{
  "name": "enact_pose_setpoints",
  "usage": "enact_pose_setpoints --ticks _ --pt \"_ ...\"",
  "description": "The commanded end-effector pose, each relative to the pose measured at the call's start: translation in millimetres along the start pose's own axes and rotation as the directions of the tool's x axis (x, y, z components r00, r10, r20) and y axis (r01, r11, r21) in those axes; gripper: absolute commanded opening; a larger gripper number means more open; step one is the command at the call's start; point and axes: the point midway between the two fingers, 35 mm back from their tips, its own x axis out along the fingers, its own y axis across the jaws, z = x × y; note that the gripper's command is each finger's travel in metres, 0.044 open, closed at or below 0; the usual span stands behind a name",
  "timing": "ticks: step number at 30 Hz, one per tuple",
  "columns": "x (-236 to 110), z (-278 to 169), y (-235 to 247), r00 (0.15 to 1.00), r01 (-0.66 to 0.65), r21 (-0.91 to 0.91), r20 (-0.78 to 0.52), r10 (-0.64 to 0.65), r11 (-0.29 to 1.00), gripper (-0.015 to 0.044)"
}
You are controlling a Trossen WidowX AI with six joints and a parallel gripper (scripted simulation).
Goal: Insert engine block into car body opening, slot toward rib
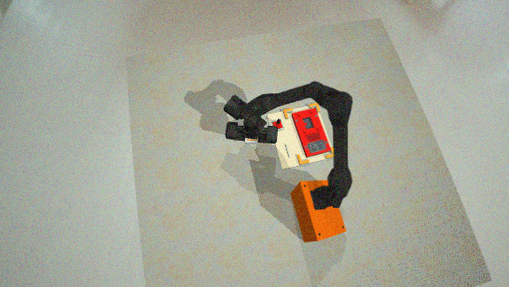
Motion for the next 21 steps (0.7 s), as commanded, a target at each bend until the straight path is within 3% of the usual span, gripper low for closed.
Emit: enact_pose_setpoints --ticks 1,16,21 --pt "-17 1 0 1.0 -0.009 0.011 0.003 0.009 1.0 0.0" --pt "-64 -5 -11 1.0 0.001 0.028 0.0 -0.001 1.0 0.0" --pt "-58 -5 -11 1.0 0.002 0.029 0.0 -0.002 1.0 0.0"
